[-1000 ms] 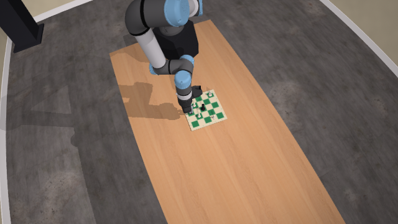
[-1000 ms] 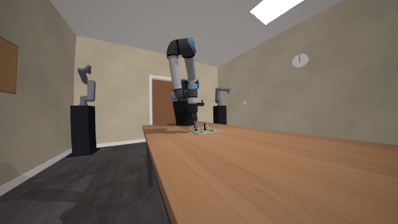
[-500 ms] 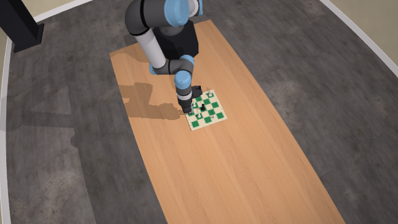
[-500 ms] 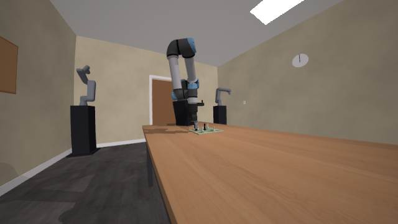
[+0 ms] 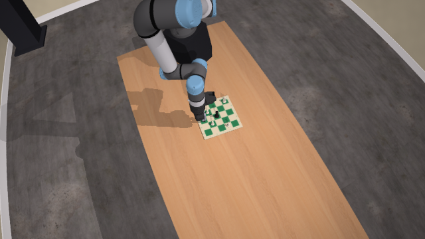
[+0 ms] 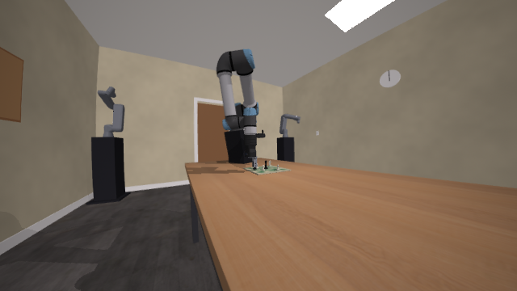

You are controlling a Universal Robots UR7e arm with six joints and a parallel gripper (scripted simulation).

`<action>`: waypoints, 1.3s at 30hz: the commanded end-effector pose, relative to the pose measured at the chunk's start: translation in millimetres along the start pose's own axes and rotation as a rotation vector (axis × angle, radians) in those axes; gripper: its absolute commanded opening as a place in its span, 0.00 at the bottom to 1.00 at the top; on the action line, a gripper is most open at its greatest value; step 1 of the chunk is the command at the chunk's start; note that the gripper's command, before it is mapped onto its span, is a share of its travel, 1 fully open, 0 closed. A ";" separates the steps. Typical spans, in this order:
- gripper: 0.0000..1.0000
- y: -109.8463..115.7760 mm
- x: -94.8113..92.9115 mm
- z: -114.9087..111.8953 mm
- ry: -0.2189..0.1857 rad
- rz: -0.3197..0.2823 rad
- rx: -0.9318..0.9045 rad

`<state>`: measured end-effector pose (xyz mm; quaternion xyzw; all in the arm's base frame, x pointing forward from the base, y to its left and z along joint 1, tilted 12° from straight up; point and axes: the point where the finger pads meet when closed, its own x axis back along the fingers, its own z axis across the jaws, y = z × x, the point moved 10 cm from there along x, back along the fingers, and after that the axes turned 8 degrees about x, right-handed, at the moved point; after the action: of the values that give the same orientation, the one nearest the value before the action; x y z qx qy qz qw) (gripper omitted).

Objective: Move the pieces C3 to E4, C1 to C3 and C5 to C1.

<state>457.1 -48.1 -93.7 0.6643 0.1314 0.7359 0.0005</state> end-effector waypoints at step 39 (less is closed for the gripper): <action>0.00 0.1 -3.5 0.3 0.001 -0.001 0.000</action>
<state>457.6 -48.7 -97.6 0.6643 0.1314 0.7359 0.0005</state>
